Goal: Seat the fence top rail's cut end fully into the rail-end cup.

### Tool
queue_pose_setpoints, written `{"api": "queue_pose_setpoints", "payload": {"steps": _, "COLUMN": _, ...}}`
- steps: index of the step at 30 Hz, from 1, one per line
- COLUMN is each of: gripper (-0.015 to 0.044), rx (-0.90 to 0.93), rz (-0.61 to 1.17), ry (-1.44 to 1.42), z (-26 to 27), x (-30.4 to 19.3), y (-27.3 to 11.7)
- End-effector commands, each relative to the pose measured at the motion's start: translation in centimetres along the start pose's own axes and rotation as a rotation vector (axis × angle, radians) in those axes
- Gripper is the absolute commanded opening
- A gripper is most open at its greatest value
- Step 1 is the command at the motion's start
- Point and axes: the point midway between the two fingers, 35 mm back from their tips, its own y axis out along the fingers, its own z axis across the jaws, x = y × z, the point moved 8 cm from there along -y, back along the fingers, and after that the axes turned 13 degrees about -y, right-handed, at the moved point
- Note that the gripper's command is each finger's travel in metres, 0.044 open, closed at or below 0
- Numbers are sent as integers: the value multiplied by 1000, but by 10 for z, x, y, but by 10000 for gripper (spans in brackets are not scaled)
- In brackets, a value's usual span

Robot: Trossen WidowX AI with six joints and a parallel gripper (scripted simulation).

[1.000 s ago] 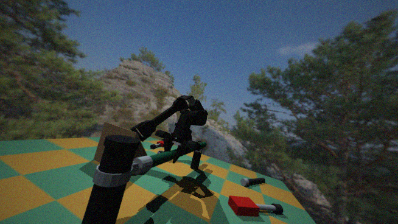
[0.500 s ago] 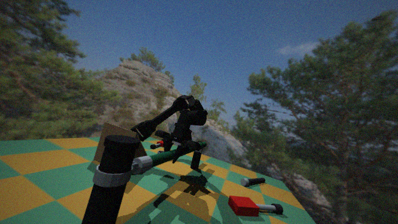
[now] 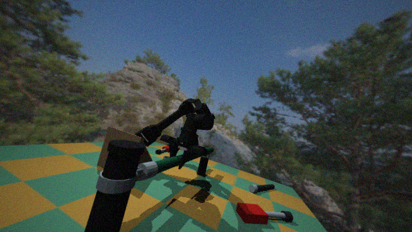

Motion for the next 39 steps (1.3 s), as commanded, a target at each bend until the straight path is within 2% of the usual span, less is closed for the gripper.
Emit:
{"api": "queue_pose_setpoints", "payload": {"steps": 1, "gripper": 0, "rx": 1, "rz": 5, "ry": -1, "z": 0, "x": 0, "y": -2}}
{"api": "queue_pose_setpoints", "payload": {"steps": 39, "gripper": 0, "rx": 3, "rz": 14, "ry": -3, "z": -1, "x": -2, "y": -5}}
